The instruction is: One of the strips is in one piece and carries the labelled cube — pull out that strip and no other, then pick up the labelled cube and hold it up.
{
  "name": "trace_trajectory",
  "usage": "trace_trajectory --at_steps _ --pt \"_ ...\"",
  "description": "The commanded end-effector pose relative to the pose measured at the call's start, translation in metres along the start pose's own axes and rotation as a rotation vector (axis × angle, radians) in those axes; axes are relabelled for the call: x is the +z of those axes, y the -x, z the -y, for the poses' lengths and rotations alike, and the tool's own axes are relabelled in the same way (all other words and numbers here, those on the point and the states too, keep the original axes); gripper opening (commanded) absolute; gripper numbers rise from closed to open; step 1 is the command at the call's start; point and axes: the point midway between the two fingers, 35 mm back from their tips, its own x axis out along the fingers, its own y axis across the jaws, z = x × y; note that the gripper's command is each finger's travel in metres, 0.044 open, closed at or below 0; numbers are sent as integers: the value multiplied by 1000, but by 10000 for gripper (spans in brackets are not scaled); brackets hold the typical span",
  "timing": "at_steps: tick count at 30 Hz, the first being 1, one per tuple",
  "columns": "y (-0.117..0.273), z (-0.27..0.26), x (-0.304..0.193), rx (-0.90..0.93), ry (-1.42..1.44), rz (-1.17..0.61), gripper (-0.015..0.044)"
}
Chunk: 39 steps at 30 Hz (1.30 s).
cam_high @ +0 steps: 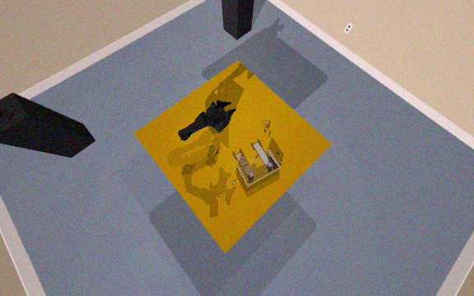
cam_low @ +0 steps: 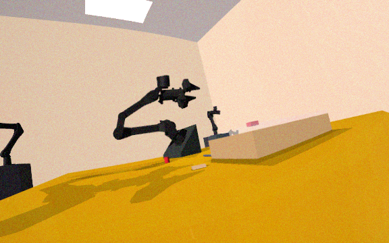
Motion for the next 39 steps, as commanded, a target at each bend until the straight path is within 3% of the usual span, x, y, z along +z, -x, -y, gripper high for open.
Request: trace_trajectory --at_steps 1,9,15,20,29,35,39 --pt "-1 -1 1 6 14 5 400" --pt "-20 -66 34 191 623 313 400" --pt "-24 -112 70 153 1100 655 400" --pt "-20 -144 103 -32 1452 958 400" --pt "-5 -174 144 -442 1768 1288 400" --pt "8 -186 167 -802 1907 1417 400" --pt "8 -187 168 -828 1914 1422 400"
